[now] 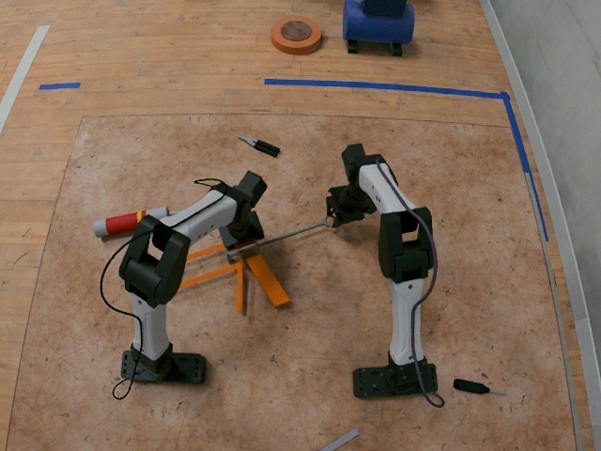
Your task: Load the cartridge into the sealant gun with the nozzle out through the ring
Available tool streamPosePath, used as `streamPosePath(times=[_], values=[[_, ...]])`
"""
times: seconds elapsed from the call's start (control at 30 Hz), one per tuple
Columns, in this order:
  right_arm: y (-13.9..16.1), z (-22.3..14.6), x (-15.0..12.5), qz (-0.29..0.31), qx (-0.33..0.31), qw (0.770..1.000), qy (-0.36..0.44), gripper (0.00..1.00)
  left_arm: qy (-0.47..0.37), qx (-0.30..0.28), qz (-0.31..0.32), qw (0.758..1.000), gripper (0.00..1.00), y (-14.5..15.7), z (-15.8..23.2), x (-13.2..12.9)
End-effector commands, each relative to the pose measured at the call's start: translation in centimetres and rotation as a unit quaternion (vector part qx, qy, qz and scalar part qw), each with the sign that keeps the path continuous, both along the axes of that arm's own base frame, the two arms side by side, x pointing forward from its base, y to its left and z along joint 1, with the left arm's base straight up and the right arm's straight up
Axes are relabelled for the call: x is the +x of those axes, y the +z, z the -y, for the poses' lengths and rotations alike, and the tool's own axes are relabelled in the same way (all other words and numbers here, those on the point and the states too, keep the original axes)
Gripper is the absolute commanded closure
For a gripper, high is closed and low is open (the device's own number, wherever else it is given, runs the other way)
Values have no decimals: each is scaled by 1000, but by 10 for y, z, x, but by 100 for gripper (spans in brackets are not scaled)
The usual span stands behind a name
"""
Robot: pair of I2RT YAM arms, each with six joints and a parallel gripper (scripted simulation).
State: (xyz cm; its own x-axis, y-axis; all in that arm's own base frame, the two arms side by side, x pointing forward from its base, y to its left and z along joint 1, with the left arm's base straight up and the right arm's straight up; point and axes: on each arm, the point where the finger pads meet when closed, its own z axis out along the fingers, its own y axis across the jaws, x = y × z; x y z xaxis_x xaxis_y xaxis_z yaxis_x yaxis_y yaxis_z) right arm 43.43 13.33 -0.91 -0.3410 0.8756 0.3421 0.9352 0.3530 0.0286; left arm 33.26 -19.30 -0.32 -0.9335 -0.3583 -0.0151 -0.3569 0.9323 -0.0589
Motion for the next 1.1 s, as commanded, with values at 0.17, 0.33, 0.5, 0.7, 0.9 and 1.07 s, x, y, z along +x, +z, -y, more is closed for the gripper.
streamPosePath(times=[0.17, 0.33, 0.5, 0.7, 0.9, 1.07], values=[[-7, 53, 16, 9, -52, 999, -11, 100, 2, 36, -20, 999, 99, 1, -21, -12], [11, 48, 19, 27, -43, 999, -11, 100, 2, 40, -26, 999, 99, -7, -22, -13], [9, 39, 21, 46, -40, 998, -19, 100, 3, 46, -36, 998, 99, -19, -24, -15], [-13, 34, 16, 28, -40, 999, -13, 100, 3, 44, -34, 998, 99, -24, -23, -14], [-17, 33, 15, 25, -36, 999, -13, 100, 6, 36, -24, 999, 99, -27, -20, -9], [1, 35, 22, 48, -43, 998, -16, 50, 2, 46, -23, 999, 99, -11, -23, -13]])
